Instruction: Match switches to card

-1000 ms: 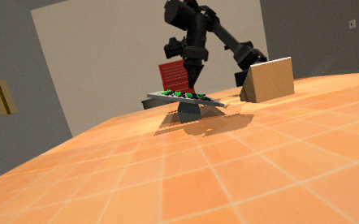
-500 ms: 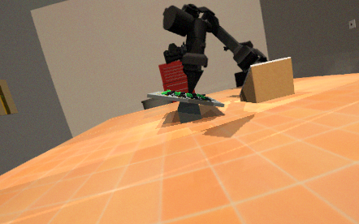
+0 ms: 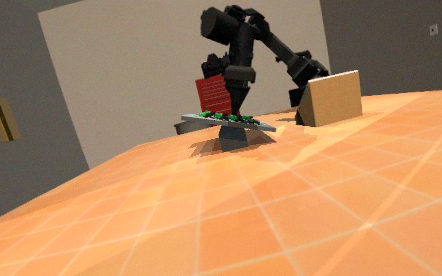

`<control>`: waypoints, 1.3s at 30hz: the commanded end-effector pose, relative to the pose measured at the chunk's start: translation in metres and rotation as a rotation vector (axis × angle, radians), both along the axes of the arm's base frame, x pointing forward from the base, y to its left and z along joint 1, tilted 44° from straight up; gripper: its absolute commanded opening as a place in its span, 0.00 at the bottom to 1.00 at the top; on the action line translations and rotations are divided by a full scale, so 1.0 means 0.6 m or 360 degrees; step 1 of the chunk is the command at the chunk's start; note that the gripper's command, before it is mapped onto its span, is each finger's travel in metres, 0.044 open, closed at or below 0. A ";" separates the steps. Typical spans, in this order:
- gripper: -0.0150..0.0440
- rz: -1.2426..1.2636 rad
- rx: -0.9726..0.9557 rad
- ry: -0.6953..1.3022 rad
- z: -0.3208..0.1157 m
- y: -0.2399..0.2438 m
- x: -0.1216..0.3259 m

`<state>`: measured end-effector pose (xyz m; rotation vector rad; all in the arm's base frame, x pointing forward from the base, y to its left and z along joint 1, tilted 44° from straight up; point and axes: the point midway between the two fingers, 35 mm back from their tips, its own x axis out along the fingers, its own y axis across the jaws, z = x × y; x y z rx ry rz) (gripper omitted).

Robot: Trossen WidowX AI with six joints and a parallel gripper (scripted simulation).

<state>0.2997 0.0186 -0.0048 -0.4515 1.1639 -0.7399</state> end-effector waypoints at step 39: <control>0.25 0.0006 -0.0009 0.0001 -0.005 -0.008 0.003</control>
